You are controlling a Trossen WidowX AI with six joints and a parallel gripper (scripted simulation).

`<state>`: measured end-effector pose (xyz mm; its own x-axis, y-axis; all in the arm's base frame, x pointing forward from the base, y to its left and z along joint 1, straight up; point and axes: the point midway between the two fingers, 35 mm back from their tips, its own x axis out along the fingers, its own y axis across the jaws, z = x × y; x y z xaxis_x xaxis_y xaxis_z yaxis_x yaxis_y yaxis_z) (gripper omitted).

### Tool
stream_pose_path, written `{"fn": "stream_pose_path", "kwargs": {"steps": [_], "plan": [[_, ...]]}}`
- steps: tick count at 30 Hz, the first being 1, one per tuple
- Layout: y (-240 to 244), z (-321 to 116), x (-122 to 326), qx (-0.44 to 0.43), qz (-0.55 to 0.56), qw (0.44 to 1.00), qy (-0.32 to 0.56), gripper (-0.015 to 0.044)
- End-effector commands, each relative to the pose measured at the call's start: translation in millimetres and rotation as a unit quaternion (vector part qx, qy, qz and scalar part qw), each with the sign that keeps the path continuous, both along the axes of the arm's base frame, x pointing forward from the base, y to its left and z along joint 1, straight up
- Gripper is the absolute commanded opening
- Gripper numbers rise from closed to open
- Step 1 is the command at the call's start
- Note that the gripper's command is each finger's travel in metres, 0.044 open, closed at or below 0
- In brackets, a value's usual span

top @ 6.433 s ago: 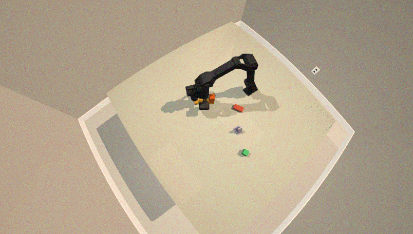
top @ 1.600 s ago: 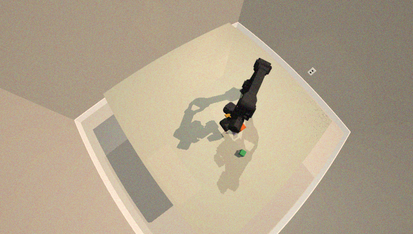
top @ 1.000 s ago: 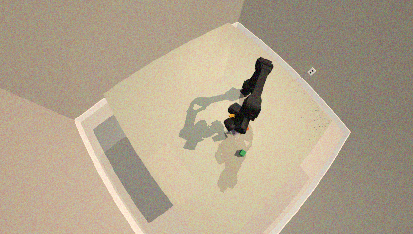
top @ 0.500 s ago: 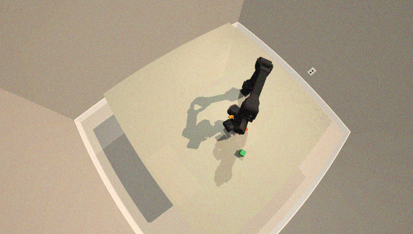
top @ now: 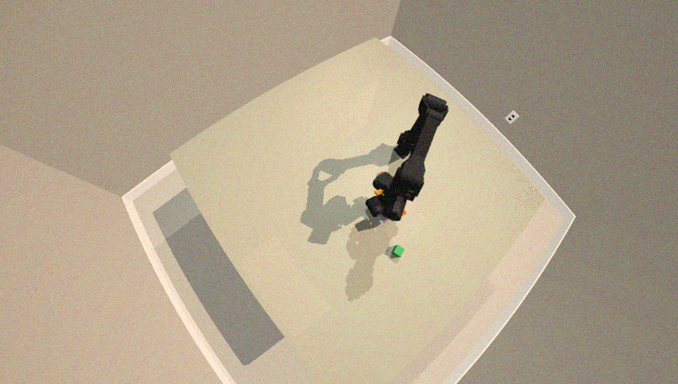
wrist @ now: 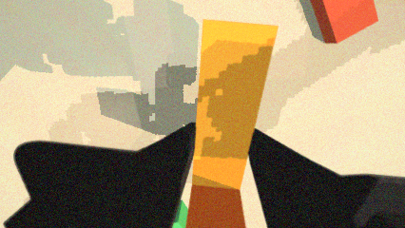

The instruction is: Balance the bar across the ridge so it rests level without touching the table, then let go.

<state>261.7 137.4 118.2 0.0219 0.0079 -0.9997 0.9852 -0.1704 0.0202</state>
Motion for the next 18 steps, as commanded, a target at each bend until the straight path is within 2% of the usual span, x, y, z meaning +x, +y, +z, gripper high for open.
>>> {"fn": "stream_pose_path", "kwargs": {"steps": [1,18], "plan": [[0.9,0.3,0.4,0.003,-0.002,1.0,-0.002,0.0],[0.9,-1.1,0.4,0.003,-0.002,1.0,-0.002,0.0]]}}
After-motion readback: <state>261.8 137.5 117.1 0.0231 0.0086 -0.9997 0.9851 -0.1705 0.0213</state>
